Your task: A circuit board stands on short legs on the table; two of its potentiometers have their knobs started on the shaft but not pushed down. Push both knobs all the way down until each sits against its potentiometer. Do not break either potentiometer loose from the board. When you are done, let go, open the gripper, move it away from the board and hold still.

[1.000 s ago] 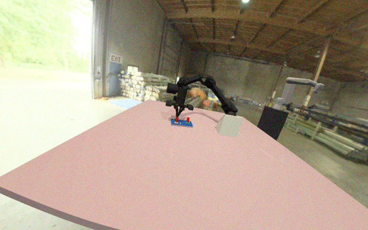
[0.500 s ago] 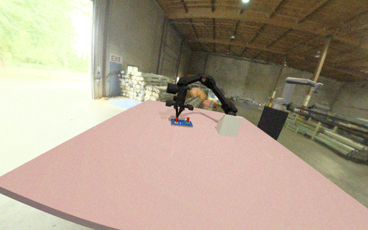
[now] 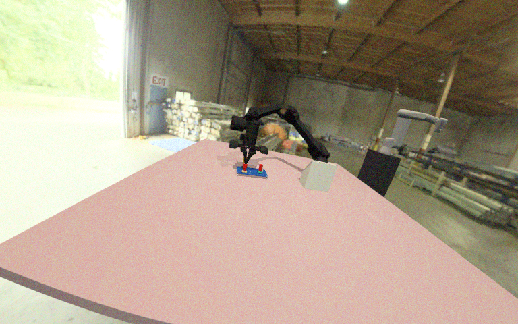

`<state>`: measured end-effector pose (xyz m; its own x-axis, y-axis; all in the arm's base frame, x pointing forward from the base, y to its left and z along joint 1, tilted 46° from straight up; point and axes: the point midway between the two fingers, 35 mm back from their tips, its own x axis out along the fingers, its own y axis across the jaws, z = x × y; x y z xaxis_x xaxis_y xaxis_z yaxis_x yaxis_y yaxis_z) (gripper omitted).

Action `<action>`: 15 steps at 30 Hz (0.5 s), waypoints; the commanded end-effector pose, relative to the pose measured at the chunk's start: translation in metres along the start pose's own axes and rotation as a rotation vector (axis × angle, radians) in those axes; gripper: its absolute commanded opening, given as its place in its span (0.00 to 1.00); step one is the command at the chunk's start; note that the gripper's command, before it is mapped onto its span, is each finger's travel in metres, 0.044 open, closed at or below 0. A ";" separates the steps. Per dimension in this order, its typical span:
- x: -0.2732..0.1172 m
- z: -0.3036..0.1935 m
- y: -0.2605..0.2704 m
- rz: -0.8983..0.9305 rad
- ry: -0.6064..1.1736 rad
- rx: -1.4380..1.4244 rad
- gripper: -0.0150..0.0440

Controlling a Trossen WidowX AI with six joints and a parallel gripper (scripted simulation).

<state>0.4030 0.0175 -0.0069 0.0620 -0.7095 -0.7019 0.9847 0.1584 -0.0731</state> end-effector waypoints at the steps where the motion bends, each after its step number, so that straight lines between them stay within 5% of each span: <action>1: 0.008 0.003 0.001 -0.025 0.001 0.023 0.25; 15: -0.014 0.003 0.001 -0.026 0.002 0.023 0.25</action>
<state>0.4024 0.0204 0.0007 0.0314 -0.7156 -0.6978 0.9888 0.1242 -0.0829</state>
